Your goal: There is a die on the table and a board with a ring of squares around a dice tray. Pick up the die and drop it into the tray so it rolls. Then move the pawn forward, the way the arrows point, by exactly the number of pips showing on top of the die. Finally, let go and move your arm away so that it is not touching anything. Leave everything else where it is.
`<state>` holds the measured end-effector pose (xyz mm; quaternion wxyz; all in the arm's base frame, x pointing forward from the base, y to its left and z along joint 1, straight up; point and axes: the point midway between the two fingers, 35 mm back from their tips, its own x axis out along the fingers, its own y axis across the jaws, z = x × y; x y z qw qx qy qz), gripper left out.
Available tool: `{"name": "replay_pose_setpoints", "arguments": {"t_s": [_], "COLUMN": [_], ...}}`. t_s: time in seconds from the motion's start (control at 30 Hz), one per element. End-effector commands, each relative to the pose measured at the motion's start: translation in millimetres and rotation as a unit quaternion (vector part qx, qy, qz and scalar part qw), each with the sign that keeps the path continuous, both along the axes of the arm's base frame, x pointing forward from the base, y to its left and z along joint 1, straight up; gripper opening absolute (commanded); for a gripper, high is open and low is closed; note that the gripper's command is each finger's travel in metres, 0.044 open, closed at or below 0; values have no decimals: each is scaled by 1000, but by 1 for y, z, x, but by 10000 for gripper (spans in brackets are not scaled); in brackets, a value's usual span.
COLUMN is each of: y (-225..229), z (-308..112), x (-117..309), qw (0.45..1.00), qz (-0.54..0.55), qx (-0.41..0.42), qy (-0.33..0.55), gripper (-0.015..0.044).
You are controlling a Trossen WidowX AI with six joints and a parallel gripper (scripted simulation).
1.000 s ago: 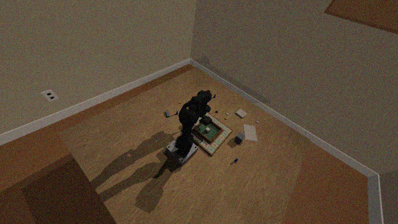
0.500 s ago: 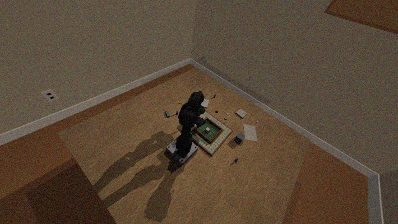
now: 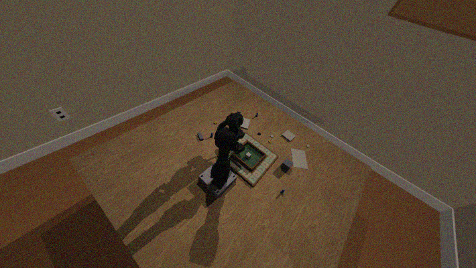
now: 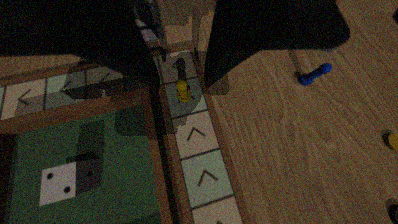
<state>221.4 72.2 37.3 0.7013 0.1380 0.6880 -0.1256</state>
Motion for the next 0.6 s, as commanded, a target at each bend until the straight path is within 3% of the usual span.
{"name": "replay_pose_setpoints", "arguments": {"t_s": [0.0, 0.43, 0.57], "y": [0, -1, -1], "z": [-8, -26, -26], "x": [-1, -2, -2], "qw": [1000, 1000, 1000], "qz": [-2, -2, -2], "qx": [-2, -2, -2], "qy": [3, 3, 3], "gripper": [200, 200, 95]}}
